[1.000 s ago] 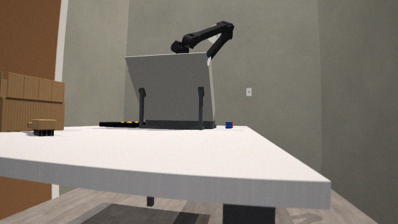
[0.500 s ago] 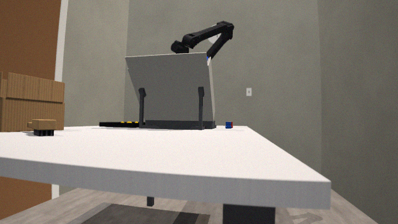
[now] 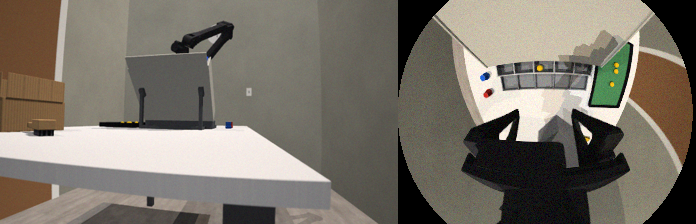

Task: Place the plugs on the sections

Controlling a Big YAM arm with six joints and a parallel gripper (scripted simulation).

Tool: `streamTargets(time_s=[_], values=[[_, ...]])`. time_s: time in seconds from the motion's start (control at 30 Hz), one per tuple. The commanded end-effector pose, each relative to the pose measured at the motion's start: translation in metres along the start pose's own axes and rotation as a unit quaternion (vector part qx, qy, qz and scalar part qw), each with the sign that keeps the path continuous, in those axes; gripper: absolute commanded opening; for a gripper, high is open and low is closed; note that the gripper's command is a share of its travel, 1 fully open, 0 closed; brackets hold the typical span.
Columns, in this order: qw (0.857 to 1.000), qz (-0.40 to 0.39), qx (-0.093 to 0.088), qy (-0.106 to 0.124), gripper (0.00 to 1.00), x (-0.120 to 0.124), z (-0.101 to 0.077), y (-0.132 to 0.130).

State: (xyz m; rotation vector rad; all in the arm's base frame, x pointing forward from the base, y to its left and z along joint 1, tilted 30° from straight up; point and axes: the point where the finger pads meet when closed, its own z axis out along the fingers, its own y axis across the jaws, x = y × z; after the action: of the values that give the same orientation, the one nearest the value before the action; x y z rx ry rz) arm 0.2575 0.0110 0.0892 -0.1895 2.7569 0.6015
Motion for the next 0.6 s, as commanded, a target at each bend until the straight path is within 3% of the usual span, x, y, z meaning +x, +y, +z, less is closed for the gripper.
streamTargets(time_s=[0.0,0.47,0.57], values=[[1.000,-0.001,0.001,-0.005,0.80,-0.003,0.003,-0.009],[1.000,-0.001,0.001,-0.005,0.80,0.006,0.077,-0.127],[1.000,-0.001,0.001,-0.004,0.80,0.006,0.078,-0.130]])
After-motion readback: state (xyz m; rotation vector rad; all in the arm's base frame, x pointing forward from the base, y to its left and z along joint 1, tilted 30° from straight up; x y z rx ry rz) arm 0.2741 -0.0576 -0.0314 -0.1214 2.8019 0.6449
